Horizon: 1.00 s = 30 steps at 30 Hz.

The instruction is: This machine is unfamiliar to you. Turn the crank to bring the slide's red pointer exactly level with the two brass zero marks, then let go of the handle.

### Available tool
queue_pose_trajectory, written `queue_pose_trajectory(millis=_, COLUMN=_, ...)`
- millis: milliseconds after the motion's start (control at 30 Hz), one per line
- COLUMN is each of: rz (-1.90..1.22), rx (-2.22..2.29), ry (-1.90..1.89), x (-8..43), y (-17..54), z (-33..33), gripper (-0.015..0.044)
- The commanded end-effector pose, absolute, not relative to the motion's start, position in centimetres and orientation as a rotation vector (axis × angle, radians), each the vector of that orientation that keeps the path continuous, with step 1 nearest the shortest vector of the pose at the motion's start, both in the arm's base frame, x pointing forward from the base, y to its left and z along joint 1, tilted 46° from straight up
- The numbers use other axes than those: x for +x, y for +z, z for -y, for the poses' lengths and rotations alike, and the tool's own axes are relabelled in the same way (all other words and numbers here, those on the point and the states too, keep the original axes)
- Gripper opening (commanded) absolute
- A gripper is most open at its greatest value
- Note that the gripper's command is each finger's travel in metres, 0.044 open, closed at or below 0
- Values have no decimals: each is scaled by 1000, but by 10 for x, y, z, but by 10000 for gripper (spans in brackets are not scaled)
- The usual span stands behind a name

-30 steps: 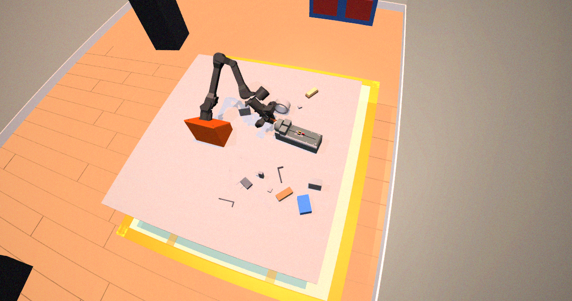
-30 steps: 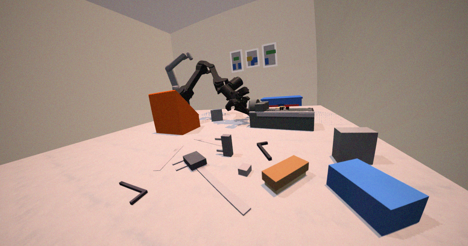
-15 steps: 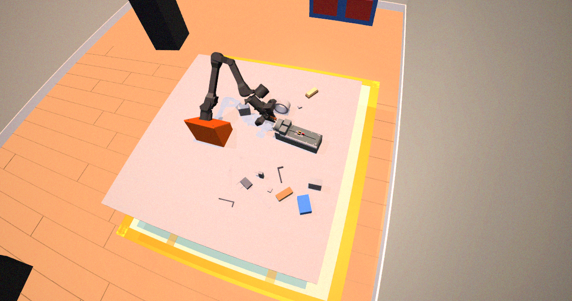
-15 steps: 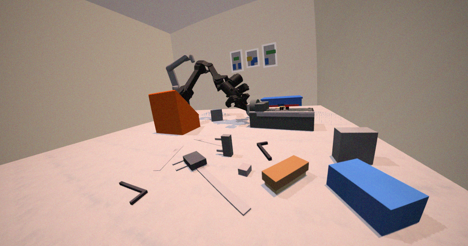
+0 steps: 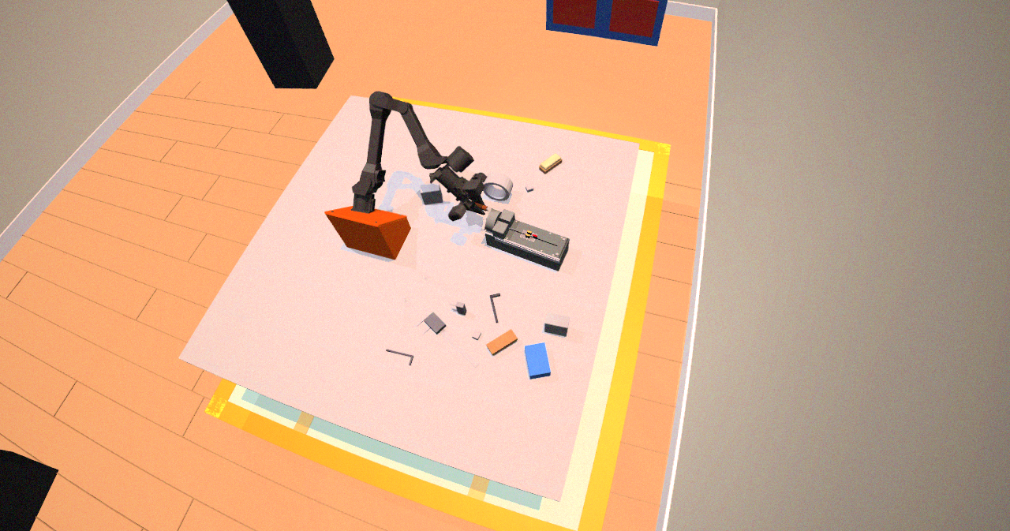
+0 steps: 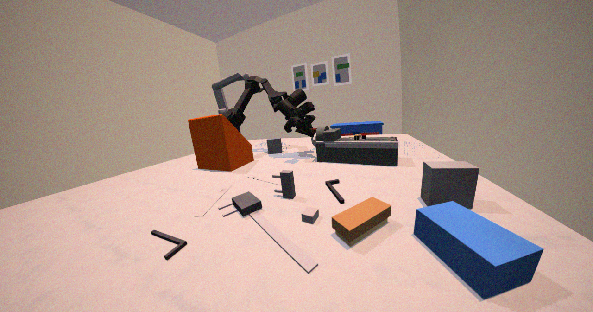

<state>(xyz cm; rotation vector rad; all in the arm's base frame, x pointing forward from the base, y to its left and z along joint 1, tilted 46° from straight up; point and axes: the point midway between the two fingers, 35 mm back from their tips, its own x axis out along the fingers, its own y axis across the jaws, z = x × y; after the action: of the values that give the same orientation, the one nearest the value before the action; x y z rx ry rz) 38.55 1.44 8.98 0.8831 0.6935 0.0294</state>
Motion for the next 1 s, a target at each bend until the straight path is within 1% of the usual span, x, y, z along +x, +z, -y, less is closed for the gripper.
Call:
queue_pose_trajectory(millis=0, rz=-688, rx=883, ry=22, x=383, y=91, z=-5, gripper=0)
queue_pose_trajectory(millis=967, rz=-689, rx=882, ry=21, x=377, y=82, z=10, gripper=0)
